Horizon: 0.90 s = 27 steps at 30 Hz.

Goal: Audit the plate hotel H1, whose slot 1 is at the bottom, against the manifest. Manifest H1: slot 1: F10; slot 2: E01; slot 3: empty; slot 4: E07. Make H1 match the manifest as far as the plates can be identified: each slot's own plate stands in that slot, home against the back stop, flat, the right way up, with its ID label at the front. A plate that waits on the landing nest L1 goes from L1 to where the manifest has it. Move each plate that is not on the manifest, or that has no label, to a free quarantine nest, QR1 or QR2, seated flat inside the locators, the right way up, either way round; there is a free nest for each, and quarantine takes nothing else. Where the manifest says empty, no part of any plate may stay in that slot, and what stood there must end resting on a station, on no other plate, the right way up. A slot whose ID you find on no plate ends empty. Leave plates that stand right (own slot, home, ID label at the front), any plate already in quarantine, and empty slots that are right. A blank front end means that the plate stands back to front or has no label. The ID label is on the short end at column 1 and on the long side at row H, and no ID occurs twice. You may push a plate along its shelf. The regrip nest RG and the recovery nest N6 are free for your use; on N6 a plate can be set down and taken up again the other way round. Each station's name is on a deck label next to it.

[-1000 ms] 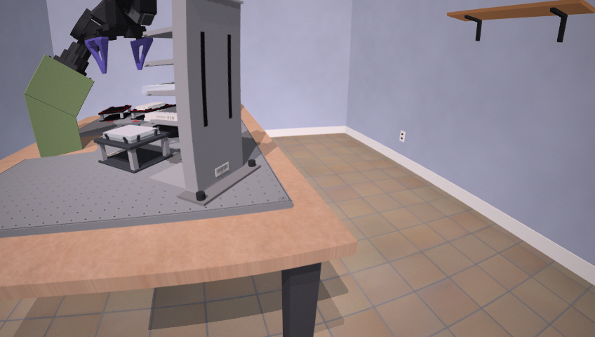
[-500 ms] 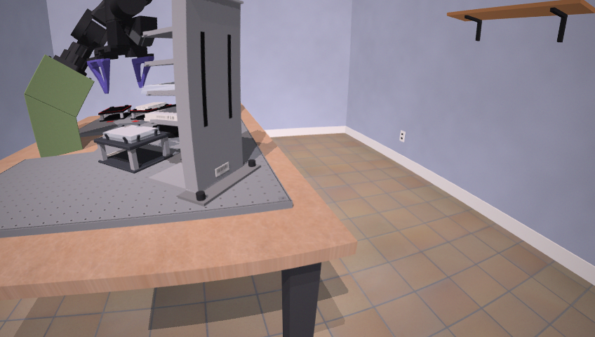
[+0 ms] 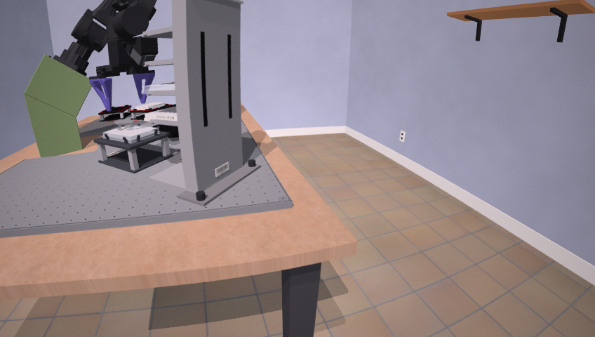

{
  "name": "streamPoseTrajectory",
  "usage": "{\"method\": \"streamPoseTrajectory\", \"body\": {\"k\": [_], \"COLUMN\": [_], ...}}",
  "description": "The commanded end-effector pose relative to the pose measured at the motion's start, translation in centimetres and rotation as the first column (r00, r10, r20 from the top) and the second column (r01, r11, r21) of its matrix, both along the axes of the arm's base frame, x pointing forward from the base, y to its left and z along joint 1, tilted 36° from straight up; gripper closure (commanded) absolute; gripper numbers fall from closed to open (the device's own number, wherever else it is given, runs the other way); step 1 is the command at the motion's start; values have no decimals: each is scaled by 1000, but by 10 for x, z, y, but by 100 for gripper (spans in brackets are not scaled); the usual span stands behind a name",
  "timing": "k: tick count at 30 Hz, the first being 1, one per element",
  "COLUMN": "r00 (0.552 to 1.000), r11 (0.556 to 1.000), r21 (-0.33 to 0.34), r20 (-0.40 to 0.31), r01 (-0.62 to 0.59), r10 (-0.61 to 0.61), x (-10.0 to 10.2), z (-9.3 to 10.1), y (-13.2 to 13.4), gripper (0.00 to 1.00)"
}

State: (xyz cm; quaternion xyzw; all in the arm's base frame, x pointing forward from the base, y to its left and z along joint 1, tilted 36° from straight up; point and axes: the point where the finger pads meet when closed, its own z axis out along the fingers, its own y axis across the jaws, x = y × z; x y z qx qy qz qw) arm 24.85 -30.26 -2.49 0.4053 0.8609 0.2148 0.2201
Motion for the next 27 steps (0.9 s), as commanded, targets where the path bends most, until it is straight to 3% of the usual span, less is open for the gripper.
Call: {"method": "streamPoseTrajectory", "body": {"k": [1,20,27], "r00": [1000,1000,1000], "r11": [1000,1000,1000], "r21": [-27,-27,-1], "r20": [11,11,-2], "r01": [13,13,6], "r10": [-13,-13,-6], "x": [1,1,7], "z": [8,8,-10], "y": [-12,-12,2], "gripper": [0,0,0]}}
